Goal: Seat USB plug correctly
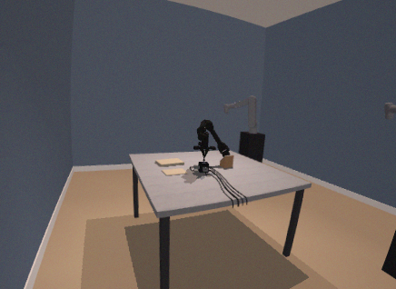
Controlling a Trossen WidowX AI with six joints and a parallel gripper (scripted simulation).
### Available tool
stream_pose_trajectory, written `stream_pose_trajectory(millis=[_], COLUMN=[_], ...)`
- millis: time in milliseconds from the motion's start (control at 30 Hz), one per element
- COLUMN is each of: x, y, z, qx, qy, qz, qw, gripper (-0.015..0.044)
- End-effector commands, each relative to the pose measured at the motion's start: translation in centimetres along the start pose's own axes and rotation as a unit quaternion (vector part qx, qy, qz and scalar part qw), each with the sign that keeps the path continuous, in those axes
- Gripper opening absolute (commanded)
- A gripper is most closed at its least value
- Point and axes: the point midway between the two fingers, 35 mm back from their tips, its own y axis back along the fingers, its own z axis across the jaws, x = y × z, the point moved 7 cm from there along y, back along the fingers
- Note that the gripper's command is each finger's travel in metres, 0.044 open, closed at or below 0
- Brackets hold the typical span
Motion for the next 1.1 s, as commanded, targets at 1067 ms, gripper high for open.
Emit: stream_pose_trajectory(millis=[1067], x=[-0.07], y=[-0.49], z=[0.02], qx=[0.002], qy=[0.000], qz=[0.002], qw=[1.000], gripper=[0.0000])
